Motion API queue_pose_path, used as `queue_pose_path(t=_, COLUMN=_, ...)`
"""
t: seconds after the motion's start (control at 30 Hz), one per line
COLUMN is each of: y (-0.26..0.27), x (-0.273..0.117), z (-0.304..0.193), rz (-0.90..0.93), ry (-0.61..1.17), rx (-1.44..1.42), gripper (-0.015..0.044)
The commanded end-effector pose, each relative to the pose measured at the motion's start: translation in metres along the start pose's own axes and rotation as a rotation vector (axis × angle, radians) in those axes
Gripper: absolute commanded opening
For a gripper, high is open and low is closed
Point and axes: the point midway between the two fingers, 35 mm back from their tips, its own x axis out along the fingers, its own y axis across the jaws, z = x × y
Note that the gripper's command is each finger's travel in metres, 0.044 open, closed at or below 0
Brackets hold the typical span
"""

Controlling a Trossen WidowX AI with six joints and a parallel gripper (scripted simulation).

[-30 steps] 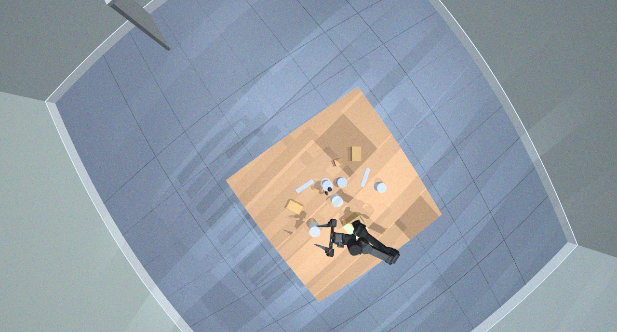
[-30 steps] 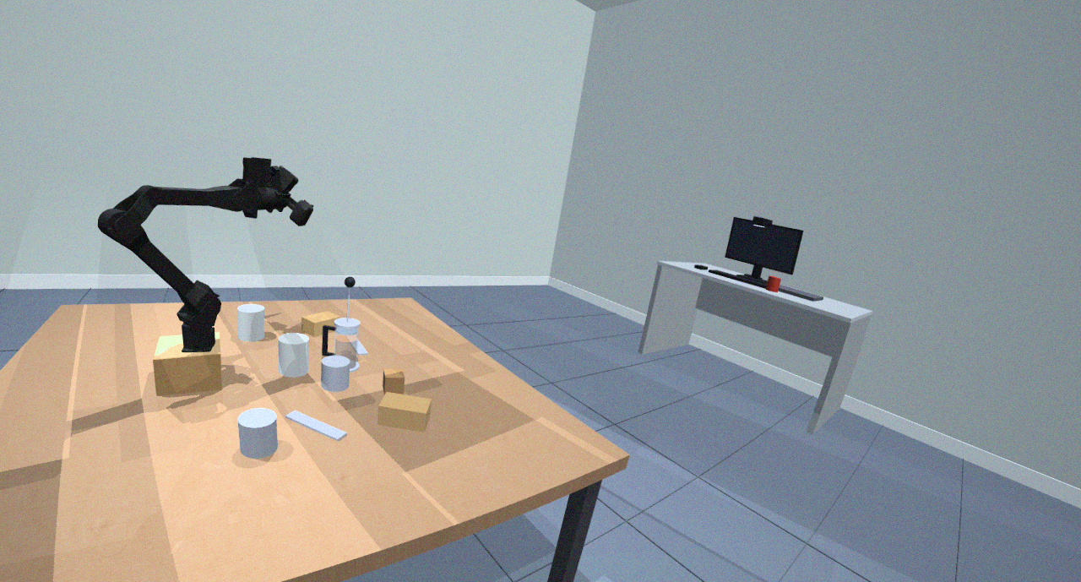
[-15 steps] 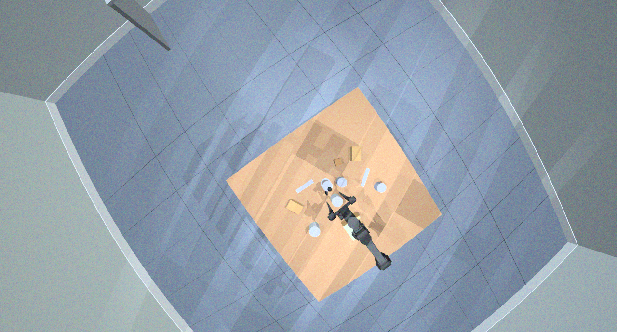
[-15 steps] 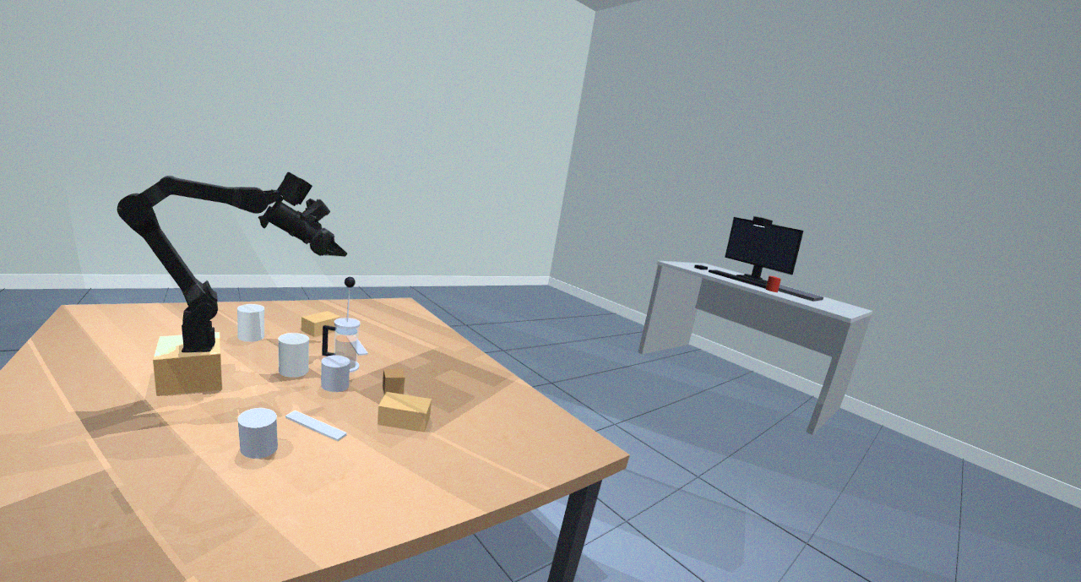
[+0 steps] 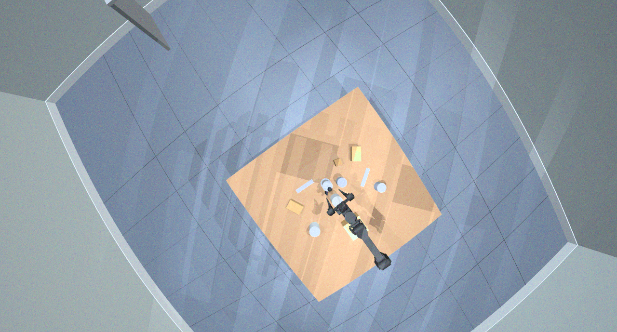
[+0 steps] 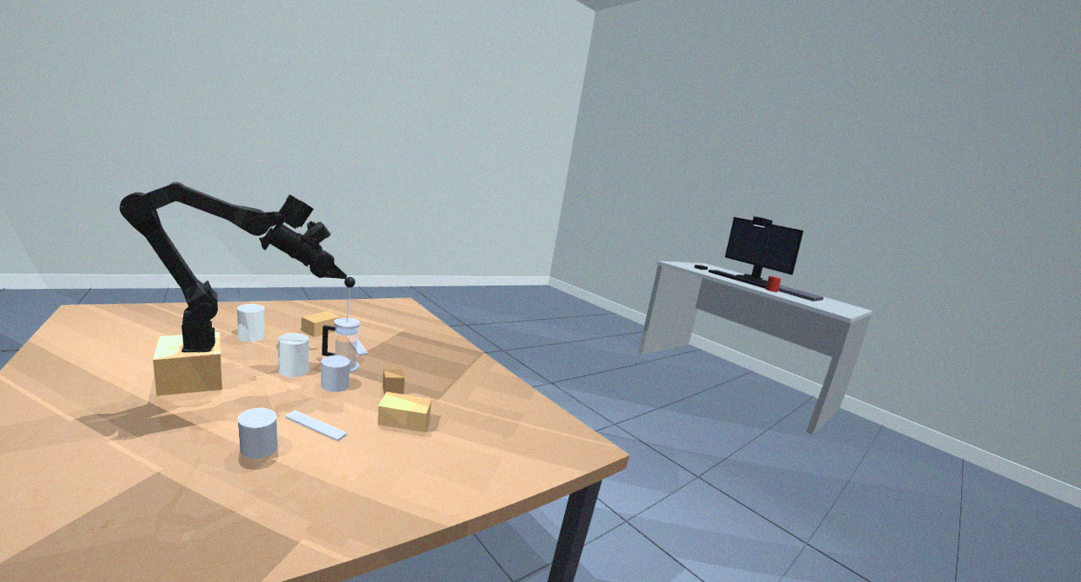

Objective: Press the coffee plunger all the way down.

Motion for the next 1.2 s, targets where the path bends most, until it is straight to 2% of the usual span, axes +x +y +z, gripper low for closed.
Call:
queue_pose_path(t=0.0, y=-0.001, x=0.007, z=-0.003, rz=-0.007, ry=0.006, rx=-0.005, gripper=0.0440)
queue_pose_path(t=0.73, y=-0.002, x=0.040, z=-0.005, rz=-0.008, ry=0.004, rx=-0.005, gripper=0.0440)
queue_pose_path(t=1.13, y=-0.002, x=0.040, z=-0.005, rz=-0.008, ry=0.004, rx=-0.005, gripper=0.0125)
queue_pose_path(t=1.17, y=-0.002, x=0.040, z=-0.005, rz=-0.008, ry=0.004, rx=-0.005, gripper=0.0121)
